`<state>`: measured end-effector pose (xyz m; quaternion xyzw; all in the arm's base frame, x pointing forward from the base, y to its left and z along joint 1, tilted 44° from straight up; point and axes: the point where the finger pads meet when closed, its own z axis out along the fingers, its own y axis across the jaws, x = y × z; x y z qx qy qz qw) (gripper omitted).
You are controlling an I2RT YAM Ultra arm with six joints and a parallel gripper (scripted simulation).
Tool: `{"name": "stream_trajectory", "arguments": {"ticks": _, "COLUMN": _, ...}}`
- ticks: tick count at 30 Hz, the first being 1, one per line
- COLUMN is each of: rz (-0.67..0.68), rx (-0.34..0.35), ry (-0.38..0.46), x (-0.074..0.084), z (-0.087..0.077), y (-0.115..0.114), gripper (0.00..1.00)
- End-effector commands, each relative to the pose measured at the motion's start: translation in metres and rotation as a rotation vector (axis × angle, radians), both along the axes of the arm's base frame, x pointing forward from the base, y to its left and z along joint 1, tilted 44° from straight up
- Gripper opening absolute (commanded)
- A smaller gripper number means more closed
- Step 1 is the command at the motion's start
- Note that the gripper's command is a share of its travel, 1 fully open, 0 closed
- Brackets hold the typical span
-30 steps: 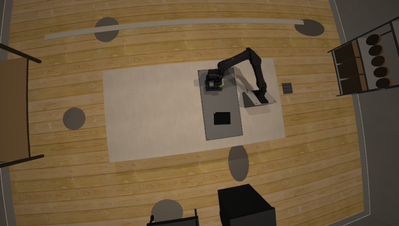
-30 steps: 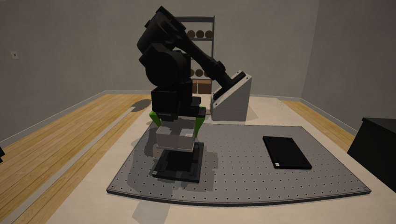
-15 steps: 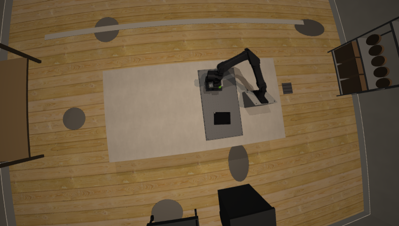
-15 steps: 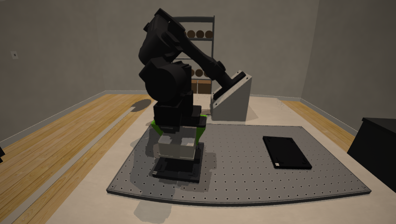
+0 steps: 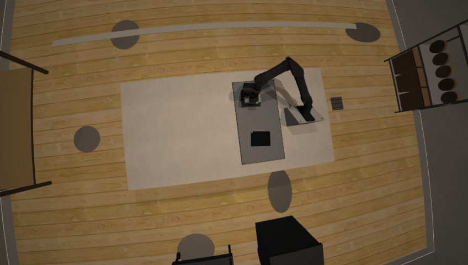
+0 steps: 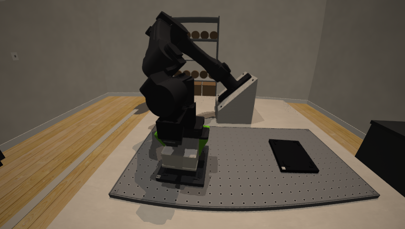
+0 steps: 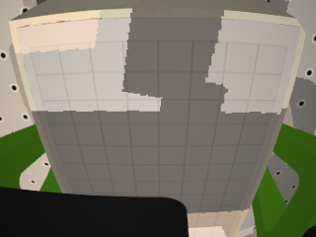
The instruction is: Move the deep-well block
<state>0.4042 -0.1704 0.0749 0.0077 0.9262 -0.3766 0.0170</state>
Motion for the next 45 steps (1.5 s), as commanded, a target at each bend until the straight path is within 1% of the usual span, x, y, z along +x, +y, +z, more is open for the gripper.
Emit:
{"name": "stream_trajectory", "arguments": {"ticks": 1, "rz": 0.043, "rx": 0.002, "ry": -0.027, "x": 0.016, "z": -0.001, "y": 0.011, "gripper": 0.00}}
{"name": "stream_trajectory", "arguments": {"ticks": 3, "rz": 0.044, "rx": 0.005, "ry": -0.008, "x": 0.009, "z": -0.007, "y": 0.010, "gripper": 0.00}}
{"name": "stream_trajectory", "arguments": {"ticks": 5, "rz": 0.040, "rx": 0.004, "ry": -0.009, "x": 0.010, "z": -0.010, "y": 0.006, "gripper": 0.00}}
{"name": "stream_trajectory", "arguments": {"ticks": 7, "rz": 0.026, "rx": 0.006, "ry": 0.000, "x": 0.005, "z": -0.015, "y": -0.002, "gripper": 0.00}}
{"name": "stream_trajectory", "arguments": {"ticks": 8, "rz": 0.024, "rx": 0.006, "ry": -0.004, "x": 0.005, "z": -0.015, "y": -0.004, "gripper": 0.00}}
{"name": "stream_trajectory", "arguments": {"ticks": 10, "rz": 0.043, "rx": -0.001, "ry": -0.044, "x": 0.017, "z": -0.002, "y": 0.003, "gripper": 0.00}}
{"name": "stream_trajectory", "arguments": {"ticks": 11, "rz": 0.043, "rx": -0.002, "ry": -0.047, "x": 0.017, "z": 0.000, "y": 0.002, "gripper": 0.00}}
{"name": "stream_trajectory", "arguments": {"ticks": 17, "rz": 0.043, "rx": -0.001, "ry": -0.039, "x": 0.014, "z": -0.002, "y": 0.003, "gripper": 0.00}}
{"name": "stream_trajectory", "arguments": {"ticks": 20, "rz": 0.041, "rx": 0.000, "ry": -0.032, "x": 0.009, "z": -0.004, "y": 0.003, "gripper": 0.00}}
{"name": "stream_trajectory", "arguments": {"ticks": 24, "rz": 0.041, "rx": -0.002, "ry": -0.047, "x": 0.013, "z": 0.001, "y": 0.003, "gripper": 0.00}}
{"name": "stream_trajectory", "arguments": {"ticks": 27, "rz": 0.042, "rx": -0.001, "ry": -0.034, "x": 0.009, "z": -0.004, "y": 0.003, "gripper": 0.00}}
{"name": "stream_trajectory", "arguments": {"ticks": 30, "rz": 0.043, "rx": -0.002, "ry": -0.044, "x": 0.012, "z": -0.001, "y": 0.003, "gripper": 0.00}}
{"name": "stream_trajectory", "arguments": {"ticks": 32, "rz": 0.043, "rx": 0.000, "ry": -0.033, "x": 0.009, "z": -0.005, "y": 0.003, "gripper": 0.00}}
{"name": "stream_trajectory", "arguments": {"ticks": 34, "rz": 0.043, "rx": 0.000, "ry": -0.033, "x": 0.009, "z": -0.005, "y": 0.003, "gripper": 0.00}}
{"name": "stream_trajectory", "arguments": {"ticks": 35, "rz": 0.042, "rx": -0.001, "ry": -0.045, "x": 0.012, "z": -0.001, "y": 0.002, "gripper": 0.00}}
{"name": "stream_trajectory", "arguments": {"ticks": 36, "rz": 0.042, "rx": -0.001, "ry": -0.046, "x": 0.012, "z": -0.001, "y": 0.002, "gripper": 0.00}}
{"name": "stream_trajectory", "arguments": {"ticks": 39, "rz": 0.043, "rx": 0.000, "ry": -0.031, "x": 0.008, "z": -0.006, "y": 0.002, "gripper": 0.00}}
{"name": "stream_trajectory", "arguments": {"ticks": 42, "rz": 0.041, "rx": -0.001, "ry": -0.044, "x": 0.011, "z": -0.002, "y": 0.001, "gripper": 0.00}}
{"name": "stream_trajectory", "arguments": {"ticks": 45, "rz": 0.037, "rx": 0.001, "ry": -0.030, "x": 0.006, "z": -0.006, "y": -0.001, "gripper": 0.00}}
